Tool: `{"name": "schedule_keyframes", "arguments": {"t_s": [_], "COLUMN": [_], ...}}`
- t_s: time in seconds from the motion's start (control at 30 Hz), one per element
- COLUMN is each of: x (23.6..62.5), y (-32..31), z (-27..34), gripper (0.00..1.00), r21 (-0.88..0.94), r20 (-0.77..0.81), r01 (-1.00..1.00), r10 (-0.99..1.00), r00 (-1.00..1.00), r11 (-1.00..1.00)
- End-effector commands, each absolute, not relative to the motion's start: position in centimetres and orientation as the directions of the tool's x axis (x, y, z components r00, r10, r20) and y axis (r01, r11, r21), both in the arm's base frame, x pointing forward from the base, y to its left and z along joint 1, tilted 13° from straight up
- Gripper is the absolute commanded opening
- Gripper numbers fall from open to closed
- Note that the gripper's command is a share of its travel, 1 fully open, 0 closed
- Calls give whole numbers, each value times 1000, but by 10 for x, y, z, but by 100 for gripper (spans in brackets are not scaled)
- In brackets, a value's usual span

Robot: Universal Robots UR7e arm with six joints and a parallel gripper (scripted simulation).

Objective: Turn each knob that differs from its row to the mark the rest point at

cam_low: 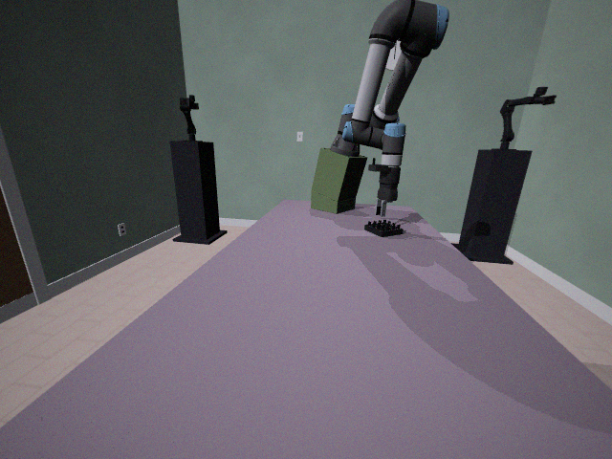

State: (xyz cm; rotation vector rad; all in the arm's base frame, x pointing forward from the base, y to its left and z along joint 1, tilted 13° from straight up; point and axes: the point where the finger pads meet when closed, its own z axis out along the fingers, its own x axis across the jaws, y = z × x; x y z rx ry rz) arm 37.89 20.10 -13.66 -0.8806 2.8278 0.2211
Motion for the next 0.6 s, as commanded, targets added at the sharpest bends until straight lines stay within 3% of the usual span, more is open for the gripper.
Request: {"name": "schedule_keyframes", "arguments": {"t_s": [0.0,0.57], "x": [379,377], "y": [201,198], "z": [-136,-120], "gripper": [100,100], "r21": [90,90], "r20": [-207,-207], "r01": [-573,-573], "r10": [-548,-548], "r00": [-811,-811], "r11": [814,814]}}
